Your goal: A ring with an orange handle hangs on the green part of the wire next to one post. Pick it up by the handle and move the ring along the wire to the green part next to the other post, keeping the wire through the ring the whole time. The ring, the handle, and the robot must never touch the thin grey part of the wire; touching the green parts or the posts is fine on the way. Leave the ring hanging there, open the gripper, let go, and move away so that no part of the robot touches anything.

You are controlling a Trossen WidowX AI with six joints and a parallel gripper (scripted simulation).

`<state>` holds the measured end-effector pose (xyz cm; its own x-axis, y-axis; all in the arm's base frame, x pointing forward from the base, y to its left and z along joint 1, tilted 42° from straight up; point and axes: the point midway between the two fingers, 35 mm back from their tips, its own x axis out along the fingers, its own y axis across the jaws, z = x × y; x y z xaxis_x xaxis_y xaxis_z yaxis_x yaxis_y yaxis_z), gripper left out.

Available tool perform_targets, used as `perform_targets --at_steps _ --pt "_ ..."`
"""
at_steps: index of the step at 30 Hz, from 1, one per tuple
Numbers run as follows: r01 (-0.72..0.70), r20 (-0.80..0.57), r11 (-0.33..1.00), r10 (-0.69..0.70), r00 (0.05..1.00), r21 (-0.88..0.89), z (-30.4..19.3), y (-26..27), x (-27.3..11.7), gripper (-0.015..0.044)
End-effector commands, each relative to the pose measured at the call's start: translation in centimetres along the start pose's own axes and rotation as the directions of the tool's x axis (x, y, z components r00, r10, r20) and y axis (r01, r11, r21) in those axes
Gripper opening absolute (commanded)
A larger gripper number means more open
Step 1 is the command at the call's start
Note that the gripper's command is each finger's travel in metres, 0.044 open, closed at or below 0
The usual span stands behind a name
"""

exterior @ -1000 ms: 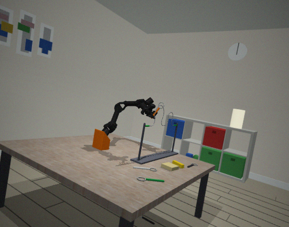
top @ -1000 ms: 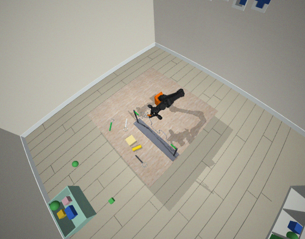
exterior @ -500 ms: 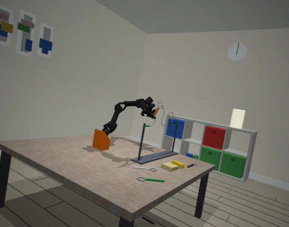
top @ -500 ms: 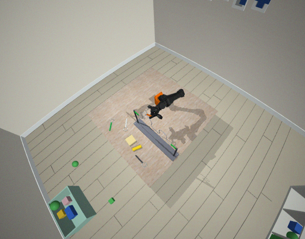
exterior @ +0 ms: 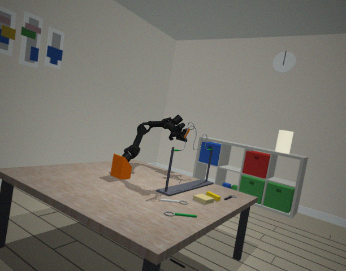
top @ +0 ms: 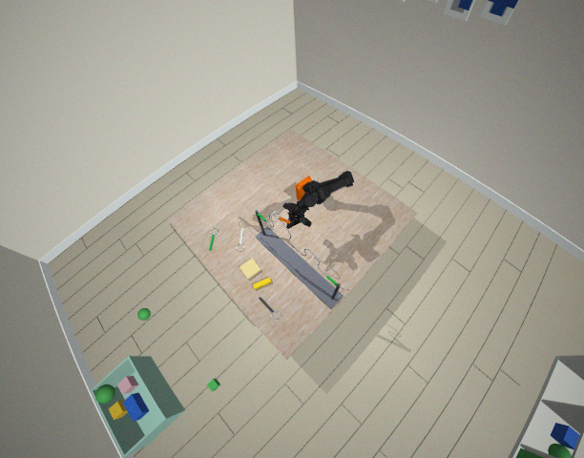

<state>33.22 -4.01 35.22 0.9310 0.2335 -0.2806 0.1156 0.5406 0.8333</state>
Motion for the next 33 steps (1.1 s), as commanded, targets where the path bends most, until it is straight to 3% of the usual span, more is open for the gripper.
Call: perform_targets --at_steps 1,33 --pt "-0.026 -0.011 0.998 0.026 1.0 0.054 -0.2 0.0 0.0 -0.015" --pt "-0.205 -0.006 0.891 0.226 0.974 0.405 0.2 1.1 -0.3 -0.015"
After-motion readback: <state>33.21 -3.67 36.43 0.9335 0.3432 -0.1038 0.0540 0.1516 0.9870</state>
